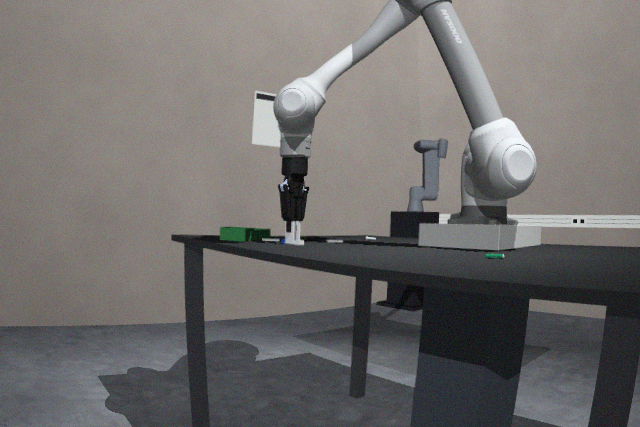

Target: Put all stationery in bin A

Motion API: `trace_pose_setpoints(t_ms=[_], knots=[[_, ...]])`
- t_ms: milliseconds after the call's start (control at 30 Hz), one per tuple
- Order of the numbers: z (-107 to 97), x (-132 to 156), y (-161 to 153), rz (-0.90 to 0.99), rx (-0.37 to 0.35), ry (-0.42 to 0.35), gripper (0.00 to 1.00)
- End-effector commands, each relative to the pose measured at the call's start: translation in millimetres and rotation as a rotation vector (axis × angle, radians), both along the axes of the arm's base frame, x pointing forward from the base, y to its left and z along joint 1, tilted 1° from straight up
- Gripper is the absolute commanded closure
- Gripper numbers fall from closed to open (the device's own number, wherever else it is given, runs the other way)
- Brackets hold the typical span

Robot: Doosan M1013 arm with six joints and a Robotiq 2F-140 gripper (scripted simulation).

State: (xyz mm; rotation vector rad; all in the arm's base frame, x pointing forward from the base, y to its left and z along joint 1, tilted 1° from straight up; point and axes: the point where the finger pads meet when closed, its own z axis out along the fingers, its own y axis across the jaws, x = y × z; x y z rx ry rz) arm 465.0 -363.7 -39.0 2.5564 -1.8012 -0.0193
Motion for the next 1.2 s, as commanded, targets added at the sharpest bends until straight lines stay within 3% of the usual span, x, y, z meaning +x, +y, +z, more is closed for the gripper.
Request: trace_pose_setpoints(t_ms=[0,767,1167], knots=[[0,0,0,0.0,0.0,-0.001,0.8],[1,0,0,0.0,0.0,-0.001,0.8],[40,1,0,0.0,0.0,-0.001,0.8]])
